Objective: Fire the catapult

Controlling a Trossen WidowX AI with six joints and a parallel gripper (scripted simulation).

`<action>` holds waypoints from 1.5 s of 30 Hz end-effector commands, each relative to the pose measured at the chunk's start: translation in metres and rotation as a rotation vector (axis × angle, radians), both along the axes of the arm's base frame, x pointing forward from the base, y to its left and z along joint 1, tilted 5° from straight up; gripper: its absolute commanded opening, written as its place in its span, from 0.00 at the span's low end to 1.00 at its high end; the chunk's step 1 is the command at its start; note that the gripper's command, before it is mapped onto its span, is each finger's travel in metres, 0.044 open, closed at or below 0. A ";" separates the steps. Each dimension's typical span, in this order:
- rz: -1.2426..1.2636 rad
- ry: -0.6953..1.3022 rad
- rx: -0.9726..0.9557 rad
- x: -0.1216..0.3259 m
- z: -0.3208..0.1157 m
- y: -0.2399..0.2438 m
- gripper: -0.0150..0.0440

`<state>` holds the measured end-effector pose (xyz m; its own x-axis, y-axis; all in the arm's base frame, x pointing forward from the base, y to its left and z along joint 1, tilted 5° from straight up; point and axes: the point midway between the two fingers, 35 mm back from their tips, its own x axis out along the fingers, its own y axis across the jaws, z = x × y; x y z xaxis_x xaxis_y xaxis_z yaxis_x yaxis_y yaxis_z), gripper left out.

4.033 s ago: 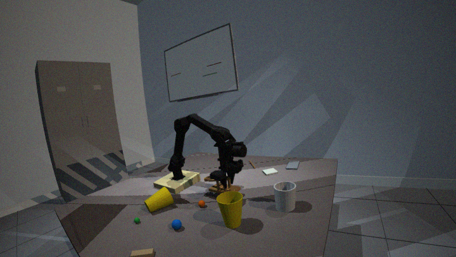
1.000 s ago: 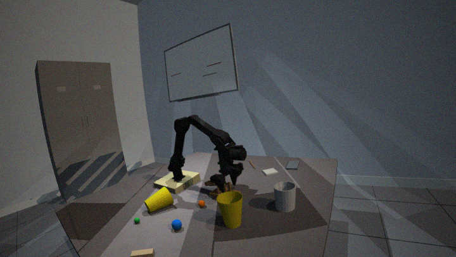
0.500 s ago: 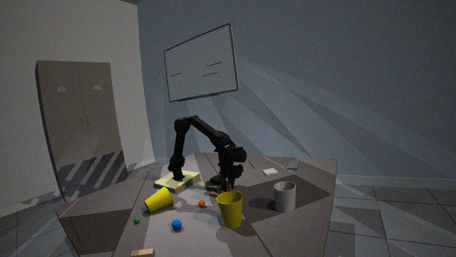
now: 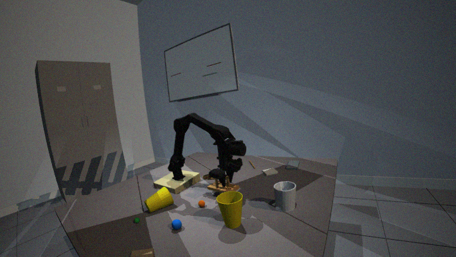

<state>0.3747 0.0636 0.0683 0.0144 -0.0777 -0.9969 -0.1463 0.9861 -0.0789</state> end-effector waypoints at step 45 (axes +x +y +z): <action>-0.007 -0.018 0.004 0.006 -0.030 -0.002 0.61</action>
<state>0.3810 0.0617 0.0367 0.0296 -0.0746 -0.9968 -0.1382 0.9873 -0.0780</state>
